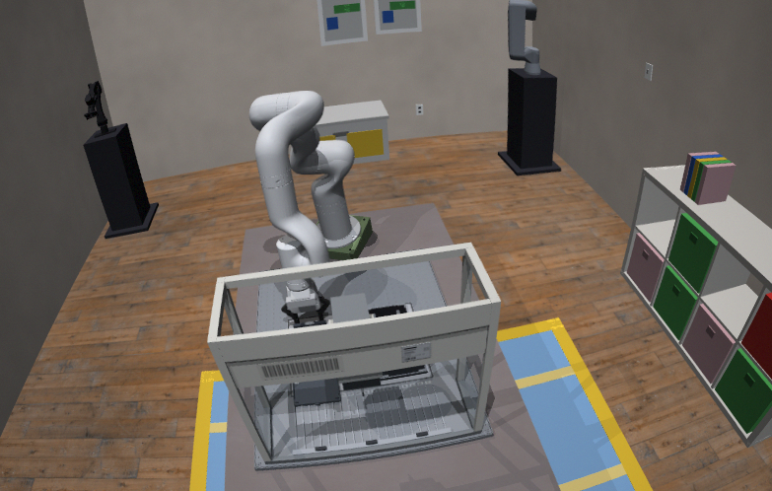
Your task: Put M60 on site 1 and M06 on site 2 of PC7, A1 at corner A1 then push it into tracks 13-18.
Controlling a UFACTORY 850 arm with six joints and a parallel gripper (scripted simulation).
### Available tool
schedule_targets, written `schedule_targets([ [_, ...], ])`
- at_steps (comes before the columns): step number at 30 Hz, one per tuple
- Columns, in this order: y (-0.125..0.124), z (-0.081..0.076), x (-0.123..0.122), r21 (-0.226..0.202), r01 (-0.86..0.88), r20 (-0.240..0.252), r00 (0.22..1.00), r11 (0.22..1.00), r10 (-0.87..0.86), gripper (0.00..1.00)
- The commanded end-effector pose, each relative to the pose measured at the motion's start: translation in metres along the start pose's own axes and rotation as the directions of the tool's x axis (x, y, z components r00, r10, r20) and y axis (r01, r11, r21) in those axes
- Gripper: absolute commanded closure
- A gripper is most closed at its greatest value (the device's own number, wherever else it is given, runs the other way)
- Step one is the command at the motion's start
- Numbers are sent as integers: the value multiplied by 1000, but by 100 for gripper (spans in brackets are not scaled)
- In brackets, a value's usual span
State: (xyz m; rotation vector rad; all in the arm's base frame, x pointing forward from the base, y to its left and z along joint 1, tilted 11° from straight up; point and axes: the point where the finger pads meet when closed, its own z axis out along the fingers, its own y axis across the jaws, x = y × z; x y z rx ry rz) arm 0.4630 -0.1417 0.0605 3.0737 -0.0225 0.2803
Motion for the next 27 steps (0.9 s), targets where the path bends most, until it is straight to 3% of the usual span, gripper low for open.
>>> schedule_targets([
  [1, 0, 0, 6, -27, 0, 16, 1000, 1000, 0, 18],
  [27, 0, 0, 30, -27, 0, 16, 1000, 1000, 0, 18],
])
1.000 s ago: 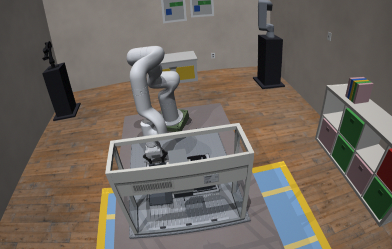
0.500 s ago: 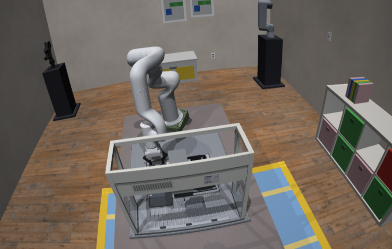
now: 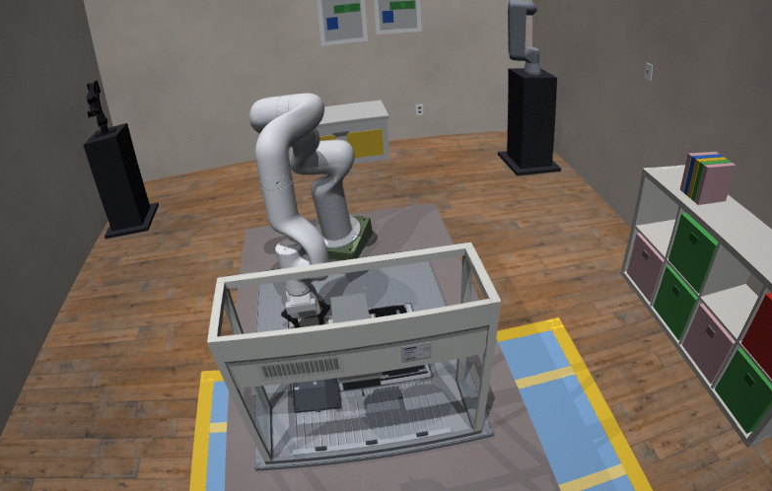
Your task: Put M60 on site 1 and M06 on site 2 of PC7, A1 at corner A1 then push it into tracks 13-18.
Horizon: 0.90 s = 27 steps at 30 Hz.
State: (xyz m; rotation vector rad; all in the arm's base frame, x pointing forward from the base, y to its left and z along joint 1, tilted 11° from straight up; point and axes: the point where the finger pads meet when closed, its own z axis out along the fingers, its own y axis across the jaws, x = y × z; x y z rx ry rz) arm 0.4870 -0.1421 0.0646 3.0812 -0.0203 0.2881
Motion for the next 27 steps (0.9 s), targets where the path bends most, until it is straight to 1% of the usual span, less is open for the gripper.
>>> schedule_targets([
  [1, 0, 0, 6, -36, 0, 21, 1000, 999, 1, 18],
  [27, 0, 0, 29, -36, 0, 21, 1000, 999, 1, 18],
])
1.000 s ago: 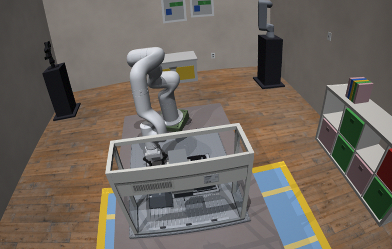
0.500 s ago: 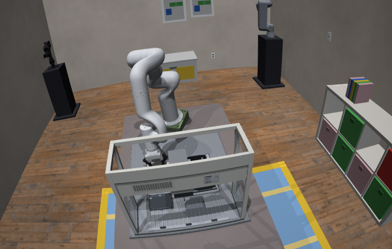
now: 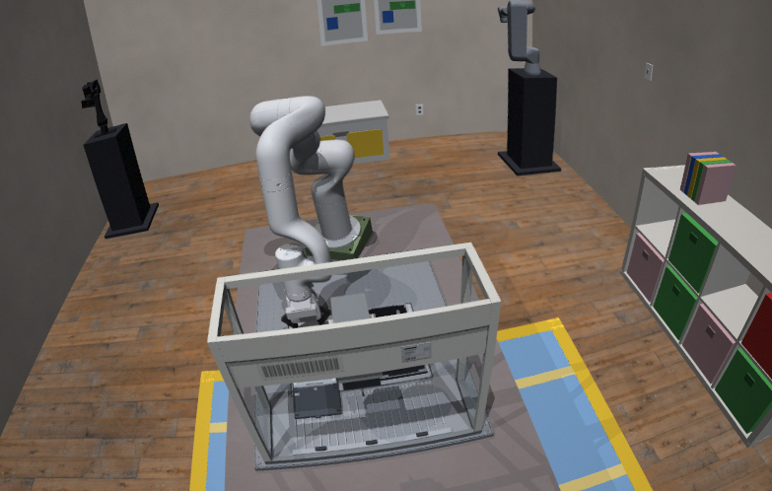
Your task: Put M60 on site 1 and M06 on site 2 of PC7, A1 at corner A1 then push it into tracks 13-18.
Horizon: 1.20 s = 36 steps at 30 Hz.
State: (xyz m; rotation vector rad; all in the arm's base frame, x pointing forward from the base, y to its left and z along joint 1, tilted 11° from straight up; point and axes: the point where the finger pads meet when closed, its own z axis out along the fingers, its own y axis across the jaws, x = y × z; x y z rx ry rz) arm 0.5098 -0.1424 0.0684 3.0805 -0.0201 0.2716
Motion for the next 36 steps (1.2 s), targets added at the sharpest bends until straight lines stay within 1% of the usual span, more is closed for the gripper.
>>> schedule_targets([
  [1, 0, 0, 7, -33, -1, 10, 1000, 999, 1, 18],
  [36, 0, 0, 38, -34, -1, 10, 1000, 999, 1, 18],
])
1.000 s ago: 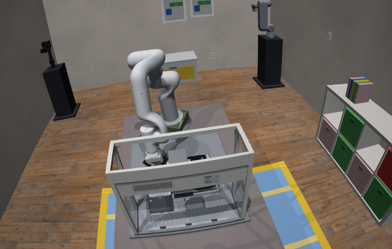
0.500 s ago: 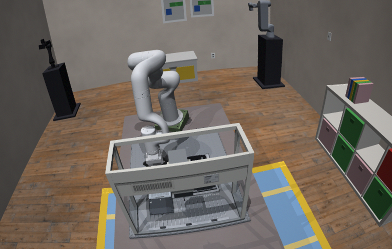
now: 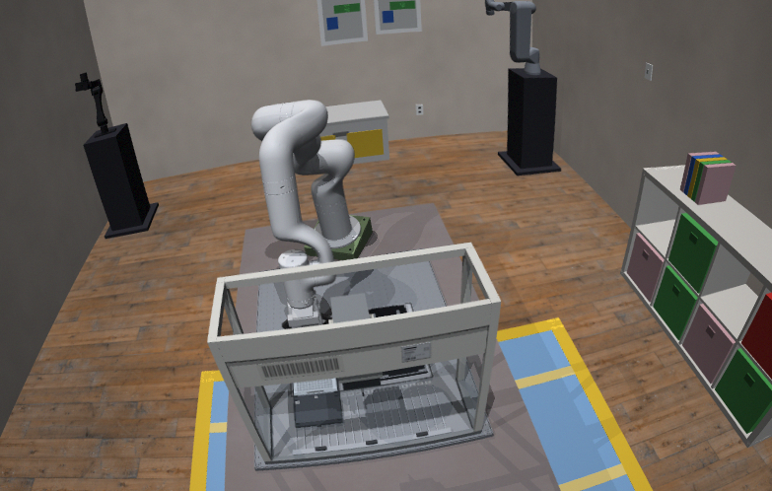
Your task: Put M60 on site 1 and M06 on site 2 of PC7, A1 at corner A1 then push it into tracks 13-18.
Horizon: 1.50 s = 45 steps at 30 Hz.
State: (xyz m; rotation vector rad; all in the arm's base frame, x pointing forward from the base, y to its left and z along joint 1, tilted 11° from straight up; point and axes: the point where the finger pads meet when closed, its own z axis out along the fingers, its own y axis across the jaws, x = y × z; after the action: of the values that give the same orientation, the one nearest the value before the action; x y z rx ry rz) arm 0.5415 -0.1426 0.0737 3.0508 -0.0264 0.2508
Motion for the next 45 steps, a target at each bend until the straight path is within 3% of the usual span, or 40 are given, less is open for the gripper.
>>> schedule_targets([
  [1, 0, -1, 7, -2, 0, -2, 1000, 1000, 0, 18],
  [45, 0, -1, 45, -2, 0, -2, 1000, 1000, 0, 18],
])
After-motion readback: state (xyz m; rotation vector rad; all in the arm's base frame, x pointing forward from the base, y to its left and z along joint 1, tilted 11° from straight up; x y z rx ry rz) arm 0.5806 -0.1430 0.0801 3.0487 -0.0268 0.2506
